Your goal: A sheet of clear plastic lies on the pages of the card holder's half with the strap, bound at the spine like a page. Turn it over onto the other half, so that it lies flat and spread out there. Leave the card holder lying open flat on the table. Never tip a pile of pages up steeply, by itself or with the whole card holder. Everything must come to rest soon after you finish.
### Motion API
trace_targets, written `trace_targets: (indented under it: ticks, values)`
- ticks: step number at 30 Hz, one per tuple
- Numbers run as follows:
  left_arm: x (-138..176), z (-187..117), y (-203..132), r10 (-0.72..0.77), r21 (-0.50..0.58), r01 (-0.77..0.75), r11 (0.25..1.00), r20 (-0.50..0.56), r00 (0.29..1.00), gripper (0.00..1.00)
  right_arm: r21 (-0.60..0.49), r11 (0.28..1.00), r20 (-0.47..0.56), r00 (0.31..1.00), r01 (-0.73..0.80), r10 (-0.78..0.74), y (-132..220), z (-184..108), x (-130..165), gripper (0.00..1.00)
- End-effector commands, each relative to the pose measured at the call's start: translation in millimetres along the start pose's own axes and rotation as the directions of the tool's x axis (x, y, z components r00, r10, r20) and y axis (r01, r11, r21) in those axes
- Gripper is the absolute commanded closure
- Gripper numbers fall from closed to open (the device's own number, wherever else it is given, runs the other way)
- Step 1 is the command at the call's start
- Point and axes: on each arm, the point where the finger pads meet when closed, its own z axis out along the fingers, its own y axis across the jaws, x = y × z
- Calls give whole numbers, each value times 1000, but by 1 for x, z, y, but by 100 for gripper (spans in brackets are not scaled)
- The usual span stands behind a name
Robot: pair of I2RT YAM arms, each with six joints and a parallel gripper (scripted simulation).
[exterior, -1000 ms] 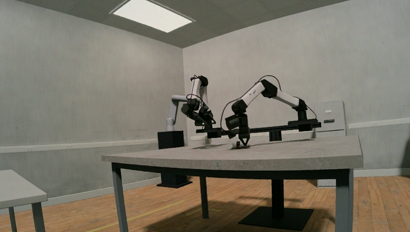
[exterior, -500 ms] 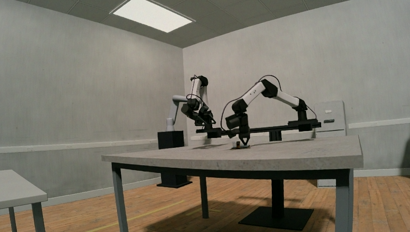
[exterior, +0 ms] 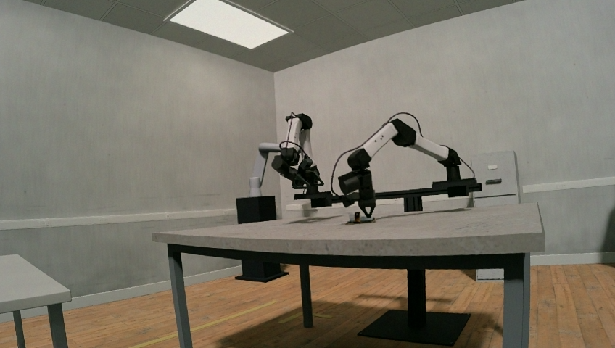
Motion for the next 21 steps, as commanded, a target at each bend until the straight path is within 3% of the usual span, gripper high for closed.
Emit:
trace_targets:
  ticks: [1,21]
  values:
    - [-8,-26,-24,71,-26,-71,997,-2,997,99,6,1000,12,1000,22,-22,-3,-2,-6,0]
    - [-10,-16,-70,83,-23,-83,996,20,996,99,6,1000,12,1000,22,-22,-3,-2,-6,0]
